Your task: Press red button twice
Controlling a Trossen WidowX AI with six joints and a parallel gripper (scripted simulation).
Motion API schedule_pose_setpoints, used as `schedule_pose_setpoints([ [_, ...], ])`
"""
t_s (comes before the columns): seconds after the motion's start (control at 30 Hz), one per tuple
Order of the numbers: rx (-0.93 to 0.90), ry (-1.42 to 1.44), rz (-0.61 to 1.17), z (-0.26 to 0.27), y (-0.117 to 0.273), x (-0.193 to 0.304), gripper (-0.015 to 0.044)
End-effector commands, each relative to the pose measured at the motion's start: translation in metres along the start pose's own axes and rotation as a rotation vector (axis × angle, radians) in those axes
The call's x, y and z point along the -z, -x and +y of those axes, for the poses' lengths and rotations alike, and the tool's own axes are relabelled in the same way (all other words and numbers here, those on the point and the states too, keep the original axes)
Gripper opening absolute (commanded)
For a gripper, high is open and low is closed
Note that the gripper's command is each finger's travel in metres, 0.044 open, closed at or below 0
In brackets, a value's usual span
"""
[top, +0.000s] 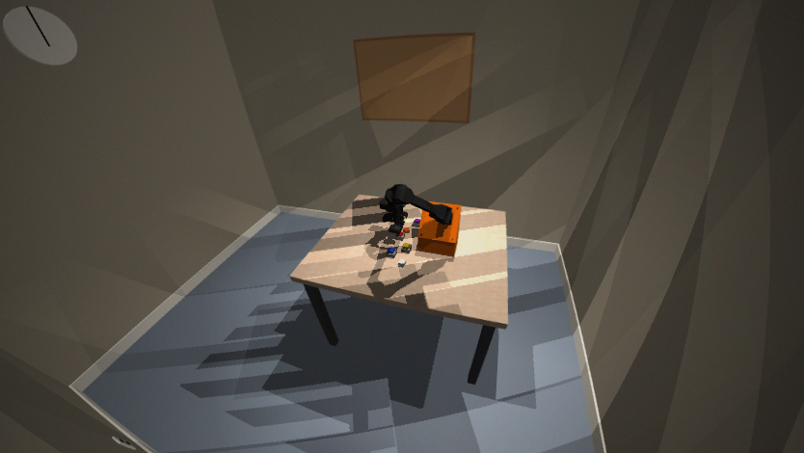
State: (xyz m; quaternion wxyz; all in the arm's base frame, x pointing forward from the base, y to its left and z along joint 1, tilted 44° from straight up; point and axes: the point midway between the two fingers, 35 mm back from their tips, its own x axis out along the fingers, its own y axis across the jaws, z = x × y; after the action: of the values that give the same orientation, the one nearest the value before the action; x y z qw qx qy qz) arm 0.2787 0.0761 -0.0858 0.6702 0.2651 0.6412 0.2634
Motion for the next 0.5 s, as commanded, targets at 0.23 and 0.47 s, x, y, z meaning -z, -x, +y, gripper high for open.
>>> schedule_pose_setpoints([
  [0.23,-0.005,-0.01,0.013,0.0,-0.003,0.003,0.002],
  [0.47,-0.003,-0.009,0.012,0.0,0.032,0.003,0.002],
])
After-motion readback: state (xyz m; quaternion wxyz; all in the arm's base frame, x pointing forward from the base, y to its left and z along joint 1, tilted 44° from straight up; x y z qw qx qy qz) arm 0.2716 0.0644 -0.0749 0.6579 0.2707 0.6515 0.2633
